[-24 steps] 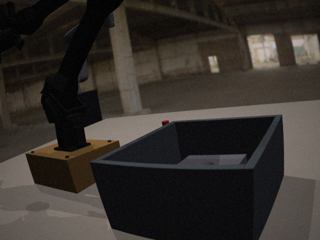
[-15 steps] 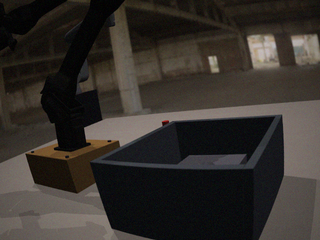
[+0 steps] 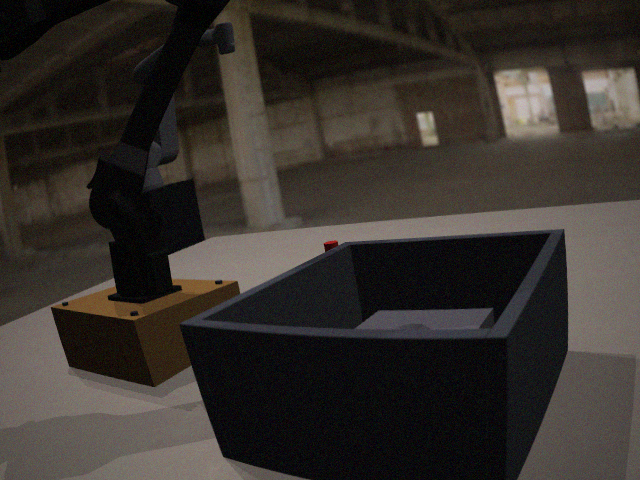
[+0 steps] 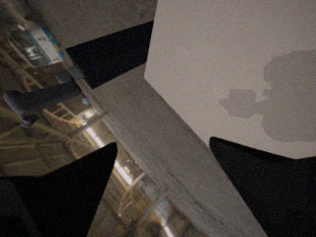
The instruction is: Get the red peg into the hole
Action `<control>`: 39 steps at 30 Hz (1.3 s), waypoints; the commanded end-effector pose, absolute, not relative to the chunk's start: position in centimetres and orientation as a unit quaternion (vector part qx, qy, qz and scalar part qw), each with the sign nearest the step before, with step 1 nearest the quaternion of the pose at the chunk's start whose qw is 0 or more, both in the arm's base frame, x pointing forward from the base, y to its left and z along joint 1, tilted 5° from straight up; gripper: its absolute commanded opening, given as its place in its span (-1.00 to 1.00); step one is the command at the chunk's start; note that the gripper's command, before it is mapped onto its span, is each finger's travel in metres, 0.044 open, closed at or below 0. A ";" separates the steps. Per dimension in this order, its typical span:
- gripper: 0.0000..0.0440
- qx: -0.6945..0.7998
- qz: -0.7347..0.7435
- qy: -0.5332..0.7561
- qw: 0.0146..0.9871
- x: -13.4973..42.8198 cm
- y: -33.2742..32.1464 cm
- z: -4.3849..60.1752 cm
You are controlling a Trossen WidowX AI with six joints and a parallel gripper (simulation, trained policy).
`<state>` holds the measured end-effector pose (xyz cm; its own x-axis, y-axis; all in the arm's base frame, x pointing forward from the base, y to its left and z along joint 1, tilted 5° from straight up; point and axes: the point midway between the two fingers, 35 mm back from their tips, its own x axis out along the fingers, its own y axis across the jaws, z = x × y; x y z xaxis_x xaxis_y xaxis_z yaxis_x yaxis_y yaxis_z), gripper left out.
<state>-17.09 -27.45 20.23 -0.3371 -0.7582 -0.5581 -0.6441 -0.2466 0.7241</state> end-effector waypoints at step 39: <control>1.00 0.593 -0.692 -0.025 0.410 11.1 -27.9 18.7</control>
<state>9.85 -28.45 18.64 0.0289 -0.6062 -0.7948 0.4729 -0.6922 0.5452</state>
